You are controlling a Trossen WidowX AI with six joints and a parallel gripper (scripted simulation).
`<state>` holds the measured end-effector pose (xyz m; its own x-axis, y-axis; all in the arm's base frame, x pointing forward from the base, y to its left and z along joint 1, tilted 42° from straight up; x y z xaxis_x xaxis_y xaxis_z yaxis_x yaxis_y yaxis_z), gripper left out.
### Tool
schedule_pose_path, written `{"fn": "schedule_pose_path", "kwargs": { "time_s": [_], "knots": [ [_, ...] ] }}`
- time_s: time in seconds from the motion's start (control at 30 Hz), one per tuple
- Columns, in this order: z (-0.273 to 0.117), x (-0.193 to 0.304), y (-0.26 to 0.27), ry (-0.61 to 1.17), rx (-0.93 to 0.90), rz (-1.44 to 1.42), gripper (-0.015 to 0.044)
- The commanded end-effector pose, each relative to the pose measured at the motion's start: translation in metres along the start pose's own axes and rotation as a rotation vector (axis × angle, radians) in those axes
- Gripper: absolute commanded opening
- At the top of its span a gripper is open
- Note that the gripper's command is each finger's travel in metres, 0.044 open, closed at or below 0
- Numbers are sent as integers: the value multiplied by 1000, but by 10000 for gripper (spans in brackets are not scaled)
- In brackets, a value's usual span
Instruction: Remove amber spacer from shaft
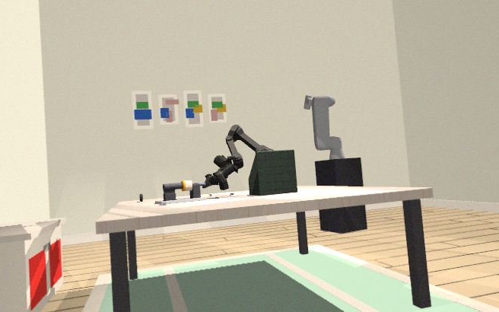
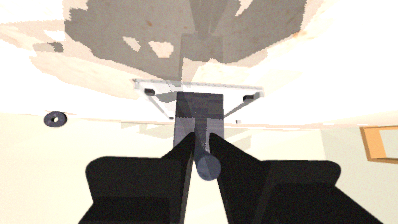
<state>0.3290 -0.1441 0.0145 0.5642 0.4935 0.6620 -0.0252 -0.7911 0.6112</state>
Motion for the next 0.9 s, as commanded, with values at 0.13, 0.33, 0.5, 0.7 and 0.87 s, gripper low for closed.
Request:
{"fn": "schedule_pose_path", "kwargs": {
  "time_s": [0.13, 0.33, 0.5, 0.7, 0.87],
  "knots": [
    [-2, -1, -1, -1, 2, -5, 0],
    [-3, -1, -1, -1, 2, -5, 0],
    [-3, -2, -1, -1, 2, -5, 0],
    [-4, -2, -1, -1, 2, -5, 0],
    [-4, -2, -1, -1, 2, -5, 0]
  ]
}}
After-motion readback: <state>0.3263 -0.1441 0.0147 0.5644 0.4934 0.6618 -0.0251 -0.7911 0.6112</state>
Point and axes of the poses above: the point midway between the two fingers, 35 mm back from their tips, its own z axis out along the fingers, its own y axis across the jaws, x = y × z, the point moved 2 cm from there along -z, back along the fingers, and after that the axes turned 5 degrees about z, right-handed, at the moved point
